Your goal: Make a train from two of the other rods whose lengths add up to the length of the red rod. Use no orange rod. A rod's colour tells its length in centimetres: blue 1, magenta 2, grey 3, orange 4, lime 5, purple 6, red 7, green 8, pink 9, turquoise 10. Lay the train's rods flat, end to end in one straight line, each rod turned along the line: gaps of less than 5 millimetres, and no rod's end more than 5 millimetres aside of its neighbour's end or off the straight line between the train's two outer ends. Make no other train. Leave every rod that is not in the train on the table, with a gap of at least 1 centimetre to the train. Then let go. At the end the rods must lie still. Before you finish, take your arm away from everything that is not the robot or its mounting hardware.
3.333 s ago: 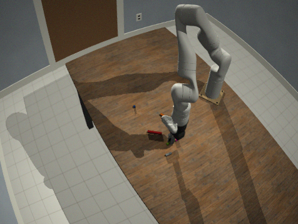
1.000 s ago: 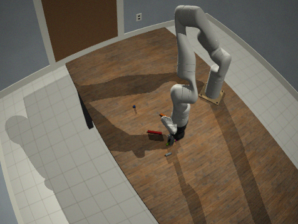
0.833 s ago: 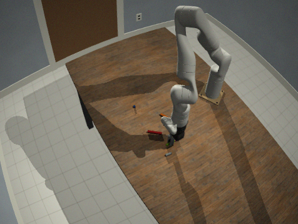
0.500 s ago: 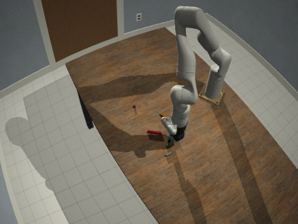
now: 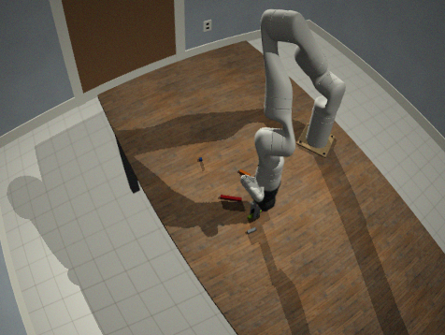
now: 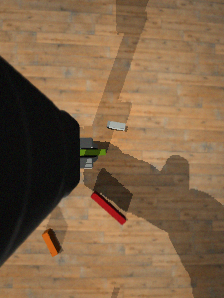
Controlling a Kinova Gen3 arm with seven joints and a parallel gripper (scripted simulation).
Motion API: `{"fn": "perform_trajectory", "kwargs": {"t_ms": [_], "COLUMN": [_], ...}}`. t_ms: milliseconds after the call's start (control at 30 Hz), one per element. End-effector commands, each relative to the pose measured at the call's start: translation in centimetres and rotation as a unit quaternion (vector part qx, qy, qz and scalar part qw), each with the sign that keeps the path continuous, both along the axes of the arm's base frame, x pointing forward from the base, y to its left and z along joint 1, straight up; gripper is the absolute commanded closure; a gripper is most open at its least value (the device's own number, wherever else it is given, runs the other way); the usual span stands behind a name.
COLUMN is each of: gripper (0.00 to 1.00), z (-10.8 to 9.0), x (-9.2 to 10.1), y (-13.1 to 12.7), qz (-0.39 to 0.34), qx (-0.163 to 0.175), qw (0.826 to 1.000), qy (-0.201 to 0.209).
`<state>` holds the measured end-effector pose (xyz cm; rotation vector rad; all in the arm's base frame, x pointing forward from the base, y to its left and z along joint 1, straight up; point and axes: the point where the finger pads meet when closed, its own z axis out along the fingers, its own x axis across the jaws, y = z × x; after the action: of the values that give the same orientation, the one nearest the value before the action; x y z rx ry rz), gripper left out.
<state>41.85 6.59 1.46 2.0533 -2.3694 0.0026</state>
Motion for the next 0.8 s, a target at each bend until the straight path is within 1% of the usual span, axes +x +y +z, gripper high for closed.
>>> {"fn": "perform_trajectory", "kwargs": {"t_ms": [0, 433, 467, 533, 567, 700, 733, 767], "gripper": [0.76, 0.76, 0.70, 0.70, 0.64, 0.64, 0.58, 0.58], "z": [-0.13, -0.13, -0.13, -0.13, -0.13, -0.13, -0.13, -0.13], "x": [0.00, 0.00, 0.00, 0.00, 0.00, 0.00, 0.00, 0.00], "y": [0.00, 0.00, 0.00, 0.00, 0.00, 0.00, 0.00, 0.00], "qz": [-0.002, -0.002, -0.002, -0.002, -0.002, -0.002, -0.002, -0.002], "qx": [0.001, 0.001, 0.001, 0.001, 0.001, 0.001, 0.001, 0.001], "qw": [1.000, 1.000, 1.000, 1.000, 1.000, 1.000, 1.000, 1.000], "qy": [-0.001, -0.001, -0.001, -0.001, -0.001, -0.001, -0.001, -0.001]}}
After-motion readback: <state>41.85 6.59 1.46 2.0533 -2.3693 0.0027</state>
